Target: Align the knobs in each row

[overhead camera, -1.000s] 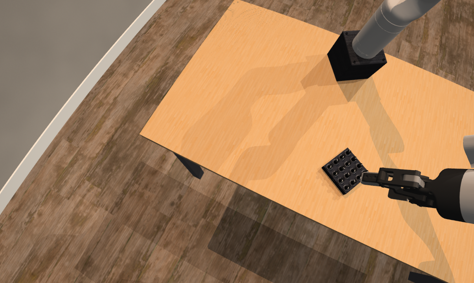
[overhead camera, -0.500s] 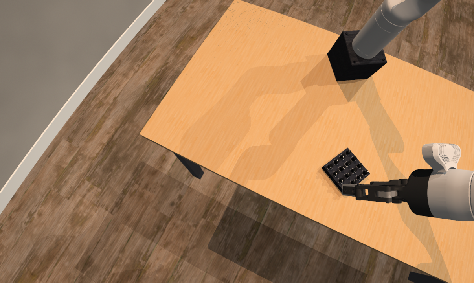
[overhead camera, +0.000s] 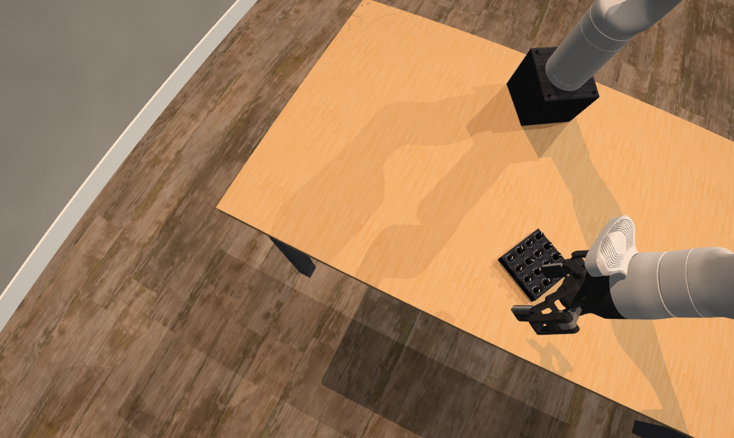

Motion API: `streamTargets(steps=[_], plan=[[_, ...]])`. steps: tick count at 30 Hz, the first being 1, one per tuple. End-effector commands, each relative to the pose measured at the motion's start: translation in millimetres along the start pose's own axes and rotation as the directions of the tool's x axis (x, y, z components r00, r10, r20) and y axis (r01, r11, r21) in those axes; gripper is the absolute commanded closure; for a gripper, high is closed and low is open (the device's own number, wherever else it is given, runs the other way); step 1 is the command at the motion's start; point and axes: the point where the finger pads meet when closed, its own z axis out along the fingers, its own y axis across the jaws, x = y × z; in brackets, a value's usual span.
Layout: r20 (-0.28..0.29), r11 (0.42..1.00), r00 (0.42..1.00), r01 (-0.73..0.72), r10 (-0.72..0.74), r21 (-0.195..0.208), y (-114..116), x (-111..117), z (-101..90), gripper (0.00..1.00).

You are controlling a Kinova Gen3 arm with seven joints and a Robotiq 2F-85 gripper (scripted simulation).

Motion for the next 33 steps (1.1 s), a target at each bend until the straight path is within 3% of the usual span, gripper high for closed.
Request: streamTargets(steps=[1, 10, 16, 33], plan=[[-0.001, 0.999, 0.999, 0.045, -0.045, -0.018, 7, 8, 12.7, 0.00], [0.076, 0.937, 0.935, 0.348, -0.346, -0.007, 31, -2, 36.4, 0.00], [0.076, 0.937, 0.935, 0.348, -0.346, -0.007, 31, -2, 36.4, 0.00], [0.117, 0.875, 0.868, 0.484, -0.482, 0.011, 45, -7, 45.7, 0.00]])
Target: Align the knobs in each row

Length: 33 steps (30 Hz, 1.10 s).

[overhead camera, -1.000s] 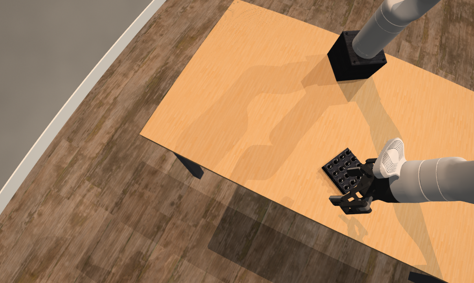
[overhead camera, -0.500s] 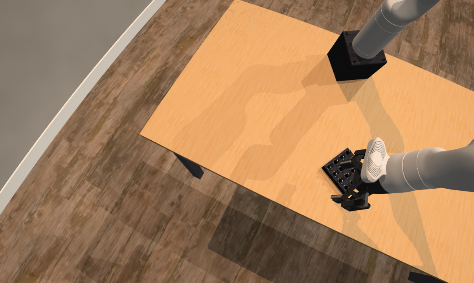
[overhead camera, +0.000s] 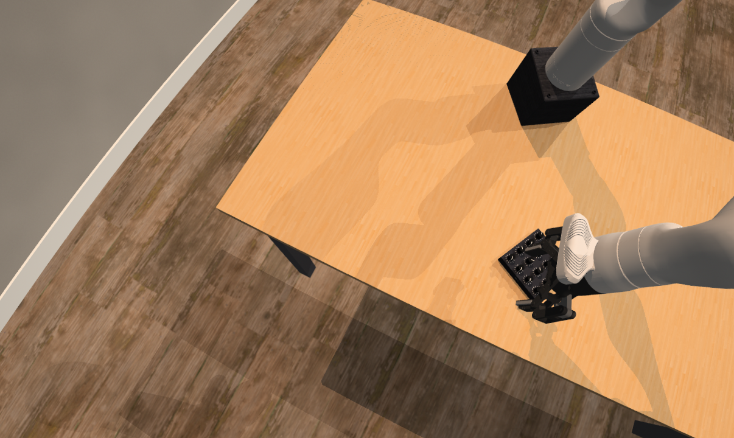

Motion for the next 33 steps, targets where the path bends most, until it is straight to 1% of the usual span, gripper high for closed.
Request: streamTargets(steps=[1, 4, 5, 10, 11, 16, 17, 22, 23, 28, 29, 33], plan=[[-0.001, 1.000, 1.000, -0.003, 0.003, -0.001, 0, 2, 0.3, 0.00], [-0.001, 1.000, 1.000, -0.003, 0.003, -0.001, 0, 2, 0.3, 0.00], [0.013, 0.999, 0.999, 0.046, -0.046, 0.001, 4, -2, 3.4, 0.00], [0.013, 0.999, 0.999, 0.046, -0.046, 0.001, 4, -2, 3.4, 0.00], [0.028, 0.996, 0.995, 0.095, -0.095, 0.004, 7, -6, 6.2, 0.00], [0.028, 0.996, 0.995, 0.095, -0.095, 0.004, 7, -6, 6.2, 0.00], [0.042, 0.990, 0.989, 0.142, -0.142, 0.009, 11, -10, 8.9, 0.00], [0.042, 0.990, 0.989, 0.142, -0.142, 0.009, 11, -10, 8.9, 0.00], [0.056, 0.982, 0.981, 0.187, -0.188, 0.014, 15, -14, 11.3, 0.00], [0.056, 0.982, 0.981, 0.187, -0.188, 0.014, 15, -14, 11.3, 0.00], [0.070, 0.973, 0.970, 0.232, -0.232, 0.020, 19, -18, 13.5, 0.00], [0.070, 0.973, 0.970, 0.232, -0.232, 0.020, 19, -18, 13.5, 0.00]])
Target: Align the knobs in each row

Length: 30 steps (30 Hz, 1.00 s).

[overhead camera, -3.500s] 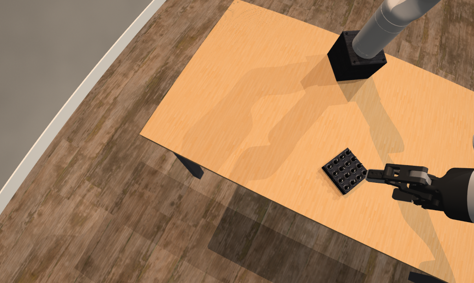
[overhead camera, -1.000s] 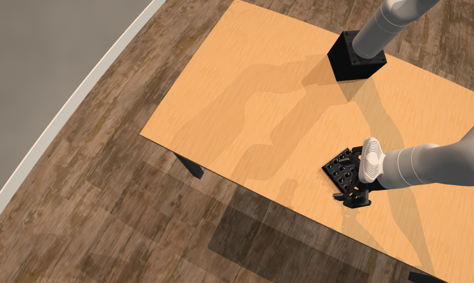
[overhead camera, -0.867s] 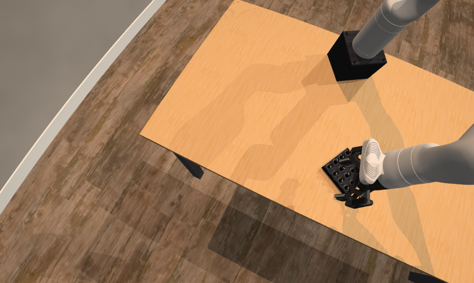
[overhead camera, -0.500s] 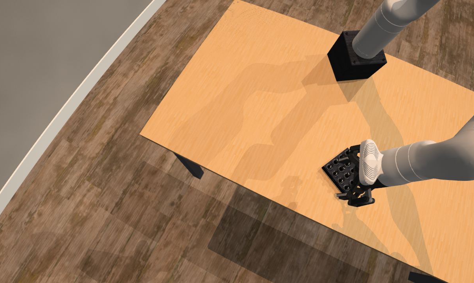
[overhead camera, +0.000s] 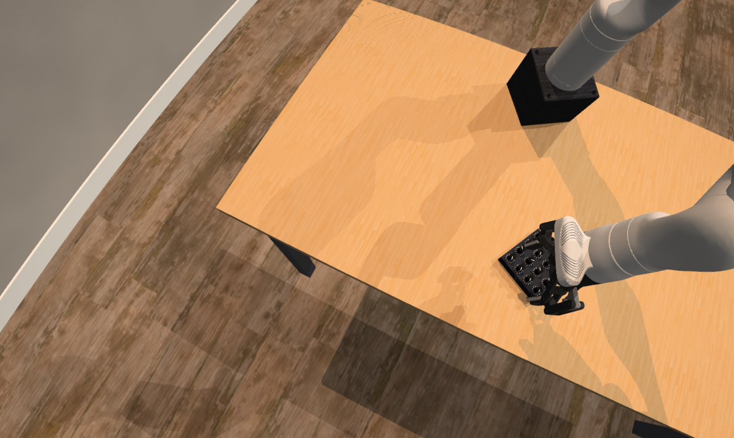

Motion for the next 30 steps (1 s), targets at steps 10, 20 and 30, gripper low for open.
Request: streamTargets(steps=[10, 20, 30], plan=[[0.028, 0.996, 0.996, 0.084, -0.084, 0.008, 6, -8, 4.5, 0.00], [0.055, 0.986, 0.984, 0.166, -0.167, 0.021, 12, -17, 7.9, 0.00], [0.081, 0.970, 0.967, 0.240, -0.242, 0.037, 17, -26, 10.7, 0.00]])
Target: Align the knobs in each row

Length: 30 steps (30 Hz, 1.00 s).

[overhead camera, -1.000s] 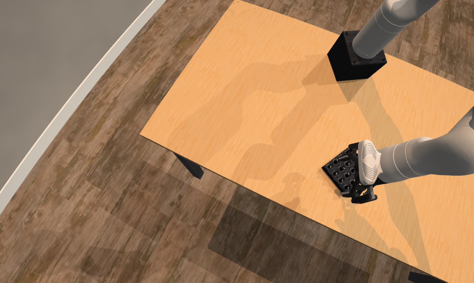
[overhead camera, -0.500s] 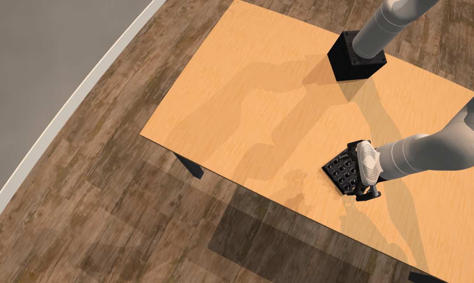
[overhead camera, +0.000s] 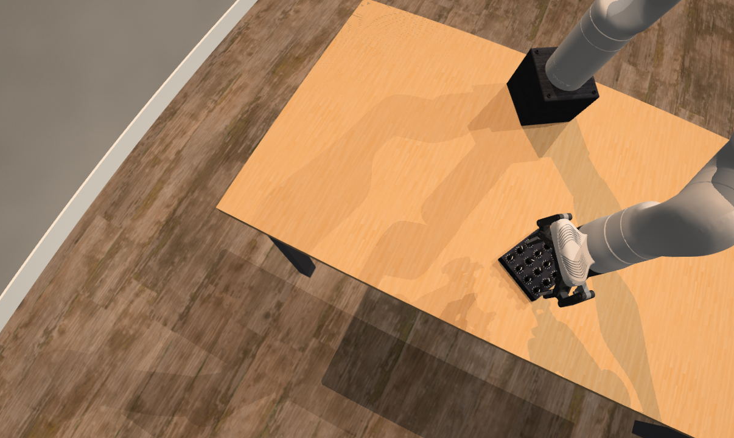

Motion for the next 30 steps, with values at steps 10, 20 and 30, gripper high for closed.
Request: streamTargets(steps=[10, 20, 30], plan=[[0.035, 0.996, 0.995, 0.092, -0.092, 0.015, 6, -12, 3.8, 0.00], [0.057, 0.987, 0.986, 0.156, -0.157, 0.029, 9, -21, 5.7, 0.00], [0.077, 0.976, 0.974, 0.212, -0.215, 0.045, 12, -29, 7.1, 0.00]])
